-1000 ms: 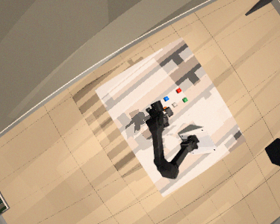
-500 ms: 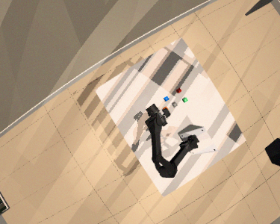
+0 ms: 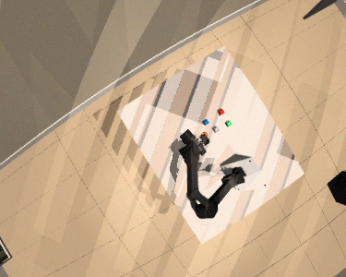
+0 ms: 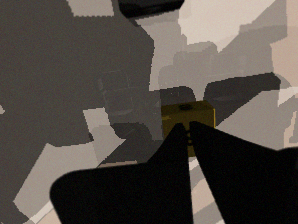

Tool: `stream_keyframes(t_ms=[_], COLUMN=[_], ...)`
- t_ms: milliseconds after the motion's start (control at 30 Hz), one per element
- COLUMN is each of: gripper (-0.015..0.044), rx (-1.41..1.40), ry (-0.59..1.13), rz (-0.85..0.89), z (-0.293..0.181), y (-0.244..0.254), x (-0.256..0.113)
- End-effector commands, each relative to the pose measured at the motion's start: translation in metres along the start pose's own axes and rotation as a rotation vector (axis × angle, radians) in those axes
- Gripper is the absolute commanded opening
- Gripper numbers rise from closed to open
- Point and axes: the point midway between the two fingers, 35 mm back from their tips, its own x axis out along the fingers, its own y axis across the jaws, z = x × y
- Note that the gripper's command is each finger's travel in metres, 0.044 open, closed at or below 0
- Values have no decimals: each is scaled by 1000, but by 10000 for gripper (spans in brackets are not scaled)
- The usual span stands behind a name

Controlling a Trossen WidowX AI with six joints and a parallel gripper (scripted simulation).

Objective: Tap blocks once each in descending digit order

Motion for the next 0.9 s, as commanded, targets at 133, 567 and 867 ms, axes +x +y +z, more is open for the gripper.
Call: stream_keyframes(t_ms=[133, 567, 867], gripper=[20, 20, 20], rx=[3, 5, 4], ry=[-1, 1, -1], rz=[-1, -5, -5], z=[0, 0, 27], y=[-1, -1, 4], x=[-18, -108, -110])
